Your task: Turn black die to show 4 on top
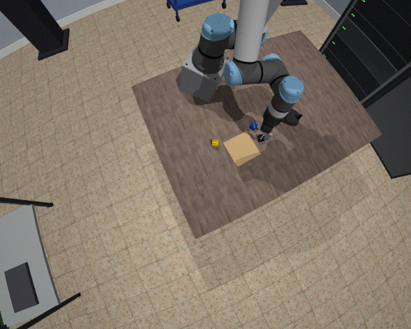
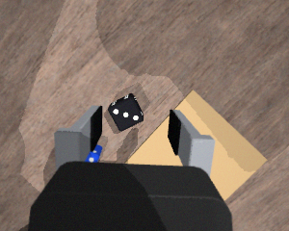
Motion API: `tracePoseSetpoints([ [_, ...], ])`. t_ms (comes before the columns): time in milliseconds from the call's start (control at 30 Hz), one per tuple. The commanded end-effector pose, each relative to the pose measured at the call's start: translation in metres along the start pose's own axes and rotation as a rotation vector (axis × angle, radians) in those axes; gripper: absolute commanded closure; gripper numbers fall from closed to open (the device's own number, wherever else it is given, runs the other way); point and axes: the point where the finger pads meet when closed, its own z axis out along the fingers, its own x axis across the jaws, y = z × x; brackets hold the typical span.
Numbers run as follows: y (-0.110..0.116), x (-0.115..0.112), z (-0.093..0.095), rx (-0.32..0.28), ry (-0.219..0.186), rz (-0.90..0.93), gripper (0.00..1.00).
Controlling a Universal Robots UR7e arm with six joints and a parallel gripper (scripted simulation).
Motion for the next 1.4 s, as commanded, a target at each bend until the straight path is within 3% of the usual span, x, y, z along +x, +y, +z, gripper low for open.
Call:
tracePoseSetpoints([
  [0, 0.0028, -0.0028, 0.0023, 0.005, -0.007, -0.118, 0.00],
  [500, 0.0090, -0.0083, 0.0064, 0.006, -0.006, -0.418, 0.00],
  [1367, 0.0116, -0.0100, 0.0078, 0.006, -0.006, -0.521, 0.00],
])
